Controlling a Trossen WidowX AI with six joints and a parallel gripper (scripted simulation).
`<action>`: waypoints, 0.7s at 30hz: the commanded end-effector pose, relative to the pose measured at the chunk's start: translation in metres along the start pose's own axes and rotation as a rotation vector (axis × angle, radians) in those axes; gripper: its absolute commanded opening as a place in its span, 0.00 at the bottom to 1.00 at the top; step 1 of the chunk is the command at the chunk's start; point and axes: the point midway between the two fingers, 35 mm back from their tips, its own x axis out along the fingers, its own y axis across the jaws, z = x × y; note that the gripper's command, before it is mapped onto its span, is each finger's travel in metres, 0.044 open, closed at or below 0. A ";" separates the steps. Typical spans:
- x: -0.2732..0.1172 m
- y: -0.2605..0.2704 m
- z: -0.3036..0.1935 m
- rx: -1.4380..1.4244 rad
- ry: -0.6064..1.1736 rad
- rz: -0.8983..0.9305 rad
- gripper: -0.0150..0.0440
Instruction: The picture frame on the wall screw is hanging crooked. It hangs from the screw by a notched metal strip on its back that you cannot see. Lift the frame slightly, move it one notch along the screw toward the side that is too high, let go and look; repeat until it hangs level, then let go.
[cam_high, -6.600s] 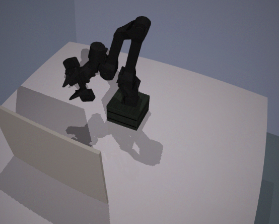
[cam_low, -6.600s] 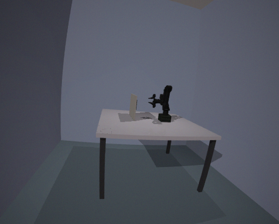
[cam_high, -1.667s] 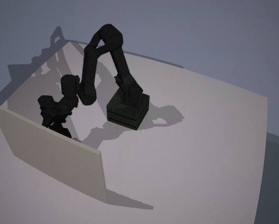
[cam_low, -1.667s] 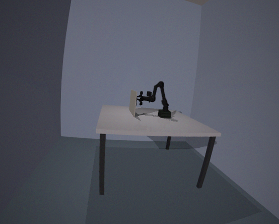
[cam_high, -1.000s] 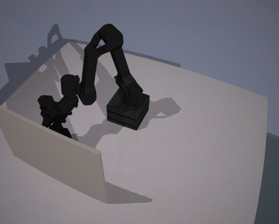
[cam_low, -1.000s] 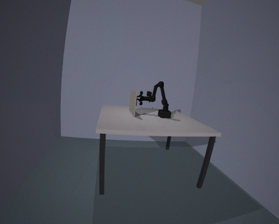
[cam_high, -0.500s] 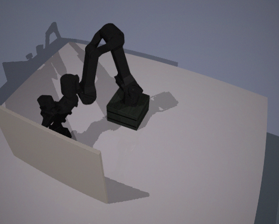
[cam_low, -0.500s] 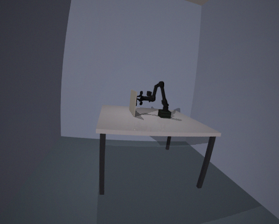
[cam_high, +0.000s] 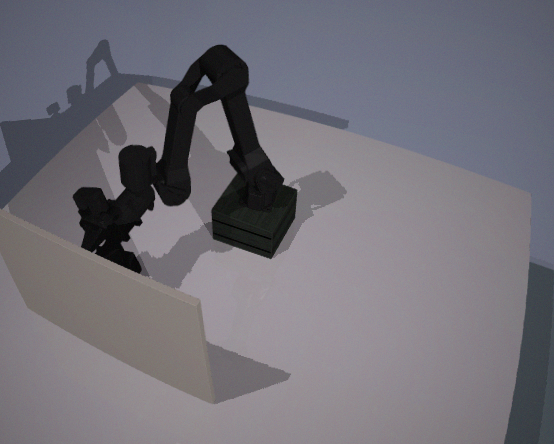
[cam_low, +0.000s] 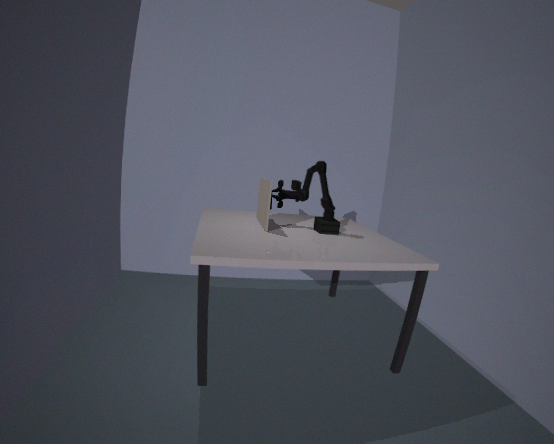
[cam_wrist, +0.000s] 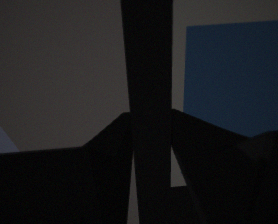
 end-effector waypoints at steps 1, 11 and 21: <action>0.000 0.006 -0.002 -0.010 0.007 0.013 0.25; 0.000 0.007 -0.002 -0.010 0.007 0.013 0.25; 0.000 0.008 -0.002 -0.010 0.007 0.013 0.25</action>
